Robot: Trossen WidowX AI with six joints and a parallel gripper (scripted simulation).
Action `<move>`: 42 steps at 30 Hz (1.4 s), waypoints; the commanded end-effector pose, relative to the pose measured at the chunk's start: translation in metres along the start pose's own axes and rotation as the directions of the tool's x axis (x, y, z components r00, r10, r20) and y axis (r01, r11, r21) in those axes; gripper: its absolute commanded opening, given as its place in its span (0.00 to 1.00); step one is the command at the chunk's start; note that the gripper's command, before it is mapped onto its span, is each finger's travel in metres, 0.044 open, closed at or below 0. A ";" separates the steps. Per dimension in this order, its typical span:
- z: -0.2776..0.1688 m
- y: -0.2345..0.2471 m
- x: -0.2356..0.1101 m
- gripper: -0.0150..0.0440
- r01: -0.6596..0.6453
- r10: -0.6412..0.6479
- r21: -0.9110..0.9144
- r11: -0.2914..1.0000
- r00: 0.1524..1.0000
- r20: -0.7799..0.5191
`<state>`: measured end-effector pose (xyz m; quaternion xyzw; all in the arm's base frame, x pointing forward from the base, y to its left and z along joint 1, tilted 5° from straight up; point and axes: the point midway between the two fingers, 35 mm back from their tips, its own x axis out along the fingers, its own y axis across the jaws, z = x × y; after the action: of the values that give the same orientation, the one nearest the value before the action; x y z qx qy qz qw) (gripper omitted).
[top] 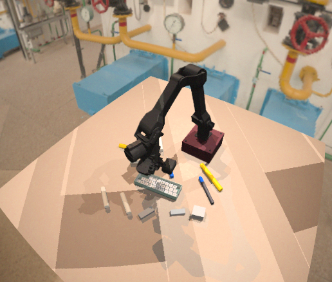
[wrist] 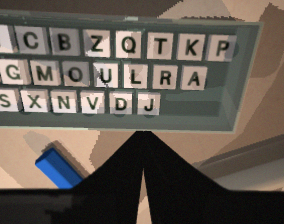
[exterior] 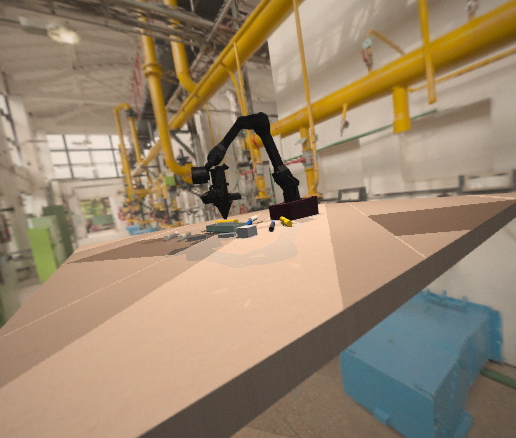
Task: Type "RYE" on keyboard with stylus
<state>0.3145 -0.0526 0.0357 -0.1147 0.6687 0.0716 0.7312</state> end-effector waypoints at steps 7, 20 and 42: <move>0.000 0.075 0.000 0.25 -0.008 0.008 0.005 1.000 1.000 0.001; 0.001 0.074 -0.050 0.25 -0.008 0.008 0.005 1.000 1.000 0.002; 0.002 0.075 -0.054 0.25 -0.012 0.012 0.000 1.000 1.000 0.008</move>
<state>0.2921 0.0227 0.0840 -0.1104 0.6663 0.0765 0.7335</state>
